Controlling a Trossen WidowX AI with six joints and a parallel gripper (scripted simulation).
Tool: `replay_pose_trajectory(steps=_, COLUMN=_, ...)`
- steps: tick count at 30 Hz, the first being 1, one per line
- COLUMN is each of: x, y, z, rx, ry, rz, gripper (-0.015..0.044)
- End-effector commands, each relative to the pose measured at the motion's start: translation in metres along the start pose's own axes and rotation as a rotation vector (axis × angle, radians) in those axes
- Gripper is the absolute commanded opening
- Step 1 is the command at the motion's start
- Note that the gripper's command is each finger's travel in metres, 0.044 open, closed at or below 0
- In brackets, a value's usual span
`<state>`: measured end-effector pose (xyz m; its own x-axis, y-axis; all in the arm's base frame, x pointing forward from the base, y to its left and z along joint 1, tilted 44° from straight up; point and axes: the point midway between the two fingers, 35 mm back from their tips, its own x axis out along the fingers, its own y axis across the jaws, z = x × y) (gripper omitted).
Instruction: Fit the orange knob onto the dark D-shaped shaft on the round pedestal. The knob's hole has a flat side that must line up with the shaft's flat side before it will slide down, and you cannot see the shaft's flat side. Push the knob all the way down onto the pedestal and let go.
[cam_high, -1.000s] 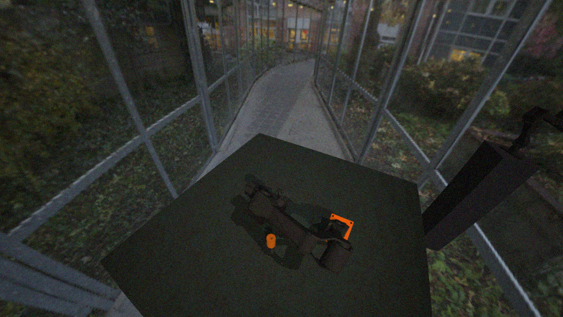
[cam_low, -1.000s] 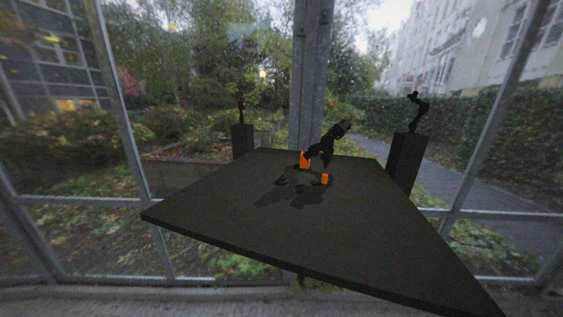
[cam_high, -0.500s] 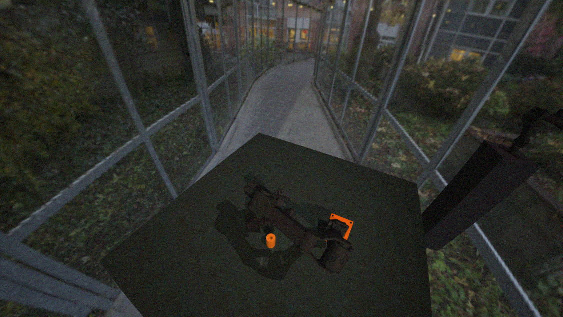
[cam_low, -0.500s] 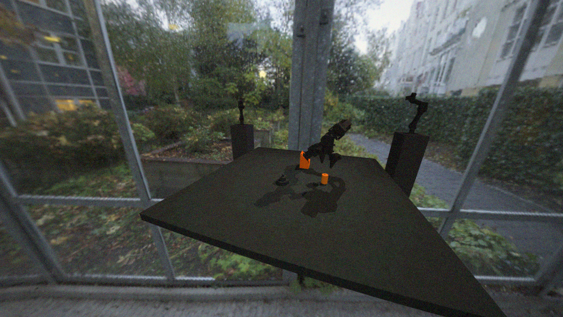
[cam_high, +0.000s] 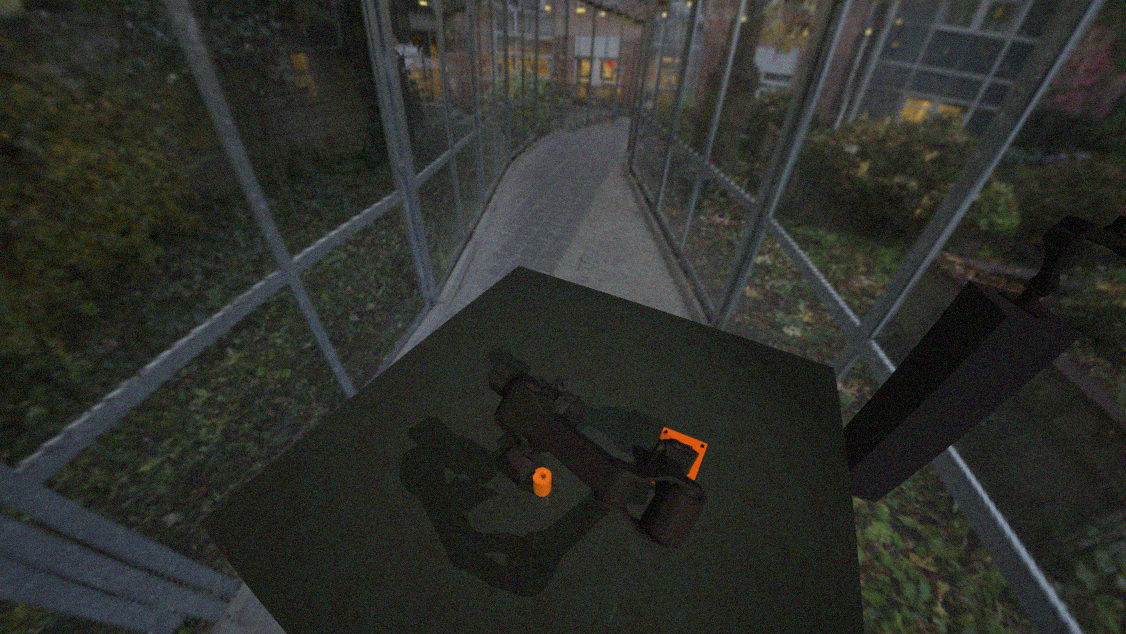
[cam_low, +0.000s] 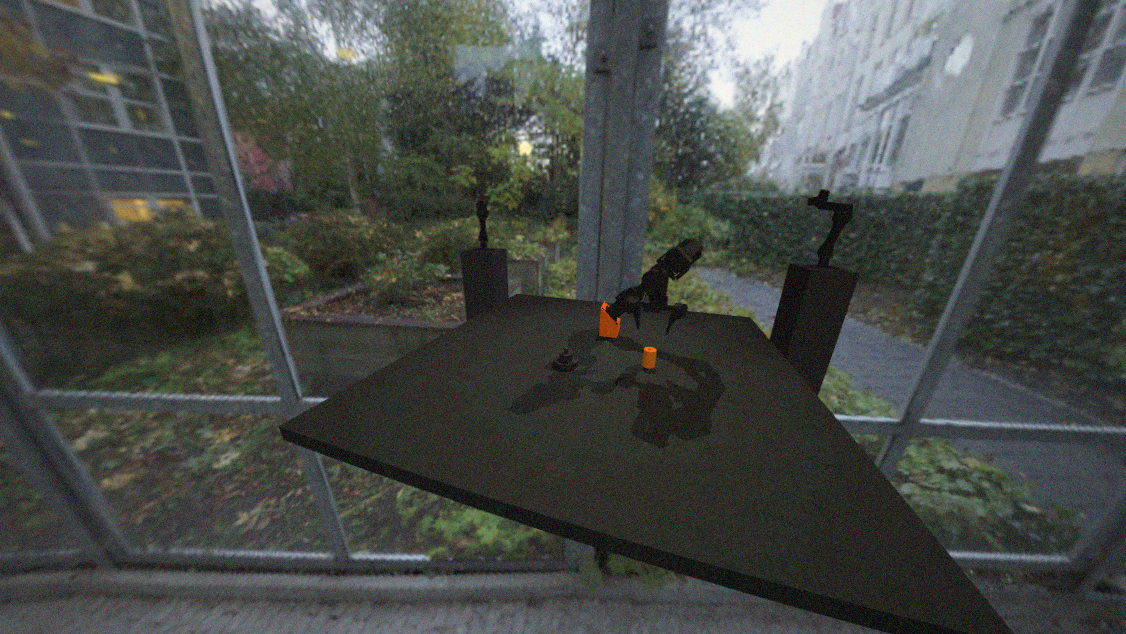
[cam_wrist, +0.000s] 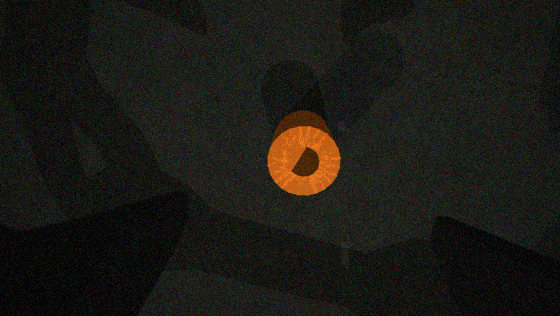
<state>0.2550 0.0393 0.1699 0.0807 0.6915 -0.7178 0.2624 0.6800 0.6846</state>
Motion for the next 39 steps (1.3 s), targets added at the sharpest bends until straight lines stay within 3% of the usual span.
replay_pose_trajectory(steps=1, x=-0.001, y=0.001, z=0.000, rx=-0.069, ry=-0.006, rz=0.004, gripper=0.0440)
replay_pose_trajectory(steps=6, x=0.001, y=0.001, z=0.000, rx=-0.069, ry=-0.006, rz=0.004, gripper=0.0440)
replay_pose_trajectory(steps=10, x=0.031, y=0.002, z=0.000, rx=-0.070, ry=-0.006, rz=0.005, gripper=0.0440)
replay_pose_trajectory(steps=17, x=0.046, y=0.002, z=0.000, rx=-0.071, ry=-0.007, rz=0.006, gripper=0.0440)
replay_pose_trajectory(steps=39, x=0.077, y=0.002, z=0.003, rx=-0.071, ry=-0.007, rz=0.004, gripper=0.0440)
